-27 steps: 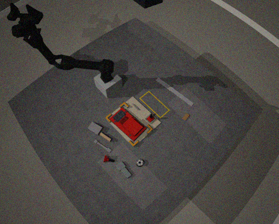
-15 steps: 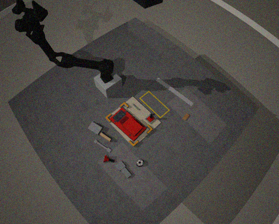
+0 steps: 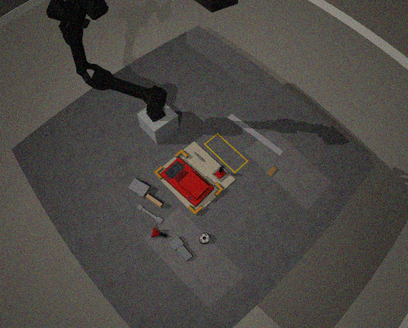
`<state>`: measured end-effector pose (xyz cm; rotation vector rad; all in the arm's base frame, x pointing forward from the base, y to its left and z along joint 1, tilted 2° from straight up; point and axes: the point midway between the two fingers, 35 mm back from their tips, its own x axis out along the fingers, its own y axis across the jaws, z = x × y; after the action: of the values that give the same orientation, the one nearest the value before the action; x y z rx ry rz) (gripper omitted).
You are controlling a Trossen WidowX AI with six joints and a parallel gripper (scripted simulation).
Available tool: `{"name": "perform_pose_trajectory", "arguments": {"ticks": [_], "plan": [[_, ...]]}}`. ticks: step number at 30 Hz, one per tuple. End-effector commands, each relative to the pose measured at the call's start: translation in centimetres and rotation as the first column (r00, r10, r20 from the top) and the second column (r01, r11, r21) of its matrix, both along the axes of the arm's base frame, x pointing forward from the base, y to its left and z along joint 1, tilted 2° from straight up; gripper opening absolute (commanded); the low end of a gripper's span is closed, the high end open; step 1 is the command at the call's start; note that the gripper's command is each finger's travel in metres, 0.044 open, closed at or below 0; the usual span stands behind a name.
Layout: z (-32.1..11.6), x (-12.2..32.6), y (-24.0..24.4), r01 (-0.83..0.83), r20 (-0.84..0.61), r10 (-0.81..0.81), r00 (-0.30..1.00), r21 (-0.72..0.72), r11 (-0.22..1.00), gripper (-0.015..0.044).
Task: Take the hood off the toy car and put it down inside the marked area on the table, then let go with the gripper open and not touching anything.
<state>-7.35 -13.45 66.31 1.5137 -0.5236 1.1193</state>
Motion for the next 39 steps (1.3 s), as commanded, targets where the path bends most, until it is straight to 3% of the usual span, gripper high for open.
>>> {"name": "perform_pose_trajectory", "arguments": {"ticks": [1,16,28,39], "plan": [[0.3,2.7,3.5,0.077,-0.055,-0.083,0.995,-0.091,0.993,0.0440],[-1.1,11.5,13.6,0.221,-0.141,-0.307,0.941,-0.428,0.876,0.0440],[-4.8,20.6,20.1,0.288,-0.125,-0.517,0.847,-0.709,0.644,0.0440],[-10.4,29.1,22.9,0.244,-0.087,-0.662,0.744,-0.888,0.391,0.0440]]}}
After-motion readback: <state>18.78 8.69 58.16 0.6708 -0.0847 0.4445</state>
